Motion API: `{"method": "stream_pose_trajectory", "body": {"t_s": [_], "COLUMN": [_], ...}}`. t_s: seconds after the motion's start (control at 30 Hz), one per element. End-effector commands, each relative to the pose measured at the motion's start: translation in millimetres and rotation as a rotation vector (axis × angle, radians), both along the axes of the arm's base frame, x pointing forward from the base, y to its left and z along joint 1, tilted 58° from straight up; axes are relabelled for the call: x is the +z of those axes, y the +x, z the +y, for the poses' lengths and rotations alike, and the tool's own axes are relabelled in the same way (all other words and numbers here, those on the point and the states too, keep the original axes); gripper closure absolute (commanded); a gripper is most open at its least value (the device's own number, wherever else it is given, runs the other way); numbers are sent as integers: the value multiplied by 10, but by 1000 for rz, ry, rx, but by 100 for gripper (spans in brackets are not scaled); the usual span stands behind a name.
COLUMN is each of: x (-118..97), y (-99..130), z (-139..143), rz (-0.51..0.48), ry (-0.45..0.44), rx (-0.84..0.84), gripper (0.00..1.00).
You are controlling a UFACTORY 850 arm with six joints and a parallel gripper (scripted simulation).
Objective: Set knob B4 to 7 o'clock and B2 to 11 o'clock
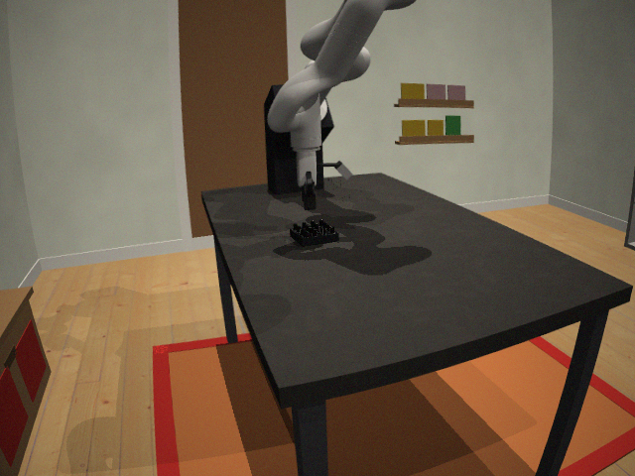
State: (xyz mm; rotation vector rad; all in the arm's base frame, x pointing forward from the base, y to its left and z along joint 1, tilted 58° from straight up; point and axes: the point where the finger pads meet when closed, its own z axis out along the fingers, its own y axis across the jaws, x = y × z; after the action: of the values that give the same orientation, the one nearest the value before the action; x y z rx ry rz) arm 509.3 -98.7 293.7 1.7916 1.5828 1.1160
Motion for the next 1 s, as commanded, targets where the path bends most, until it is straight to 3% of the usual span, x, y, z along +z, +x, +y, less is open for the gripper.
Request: {"method": "stream_pose_trajectory", "body": {"t_s": [0.0,0.13,0.43,0.47,0.97], "x": [-2,-4,-5,-5,-5], "y": [-13,-19,-22,-22,-22], "z": [-41,-61,-67,-67,-67], "rz": [-32,-42,-45,-45,-45], "ry": [-129,-188,-209,-209,-209], "rx": [74,113,126,126,126], "gripper": [0,0,0,81,81]}}
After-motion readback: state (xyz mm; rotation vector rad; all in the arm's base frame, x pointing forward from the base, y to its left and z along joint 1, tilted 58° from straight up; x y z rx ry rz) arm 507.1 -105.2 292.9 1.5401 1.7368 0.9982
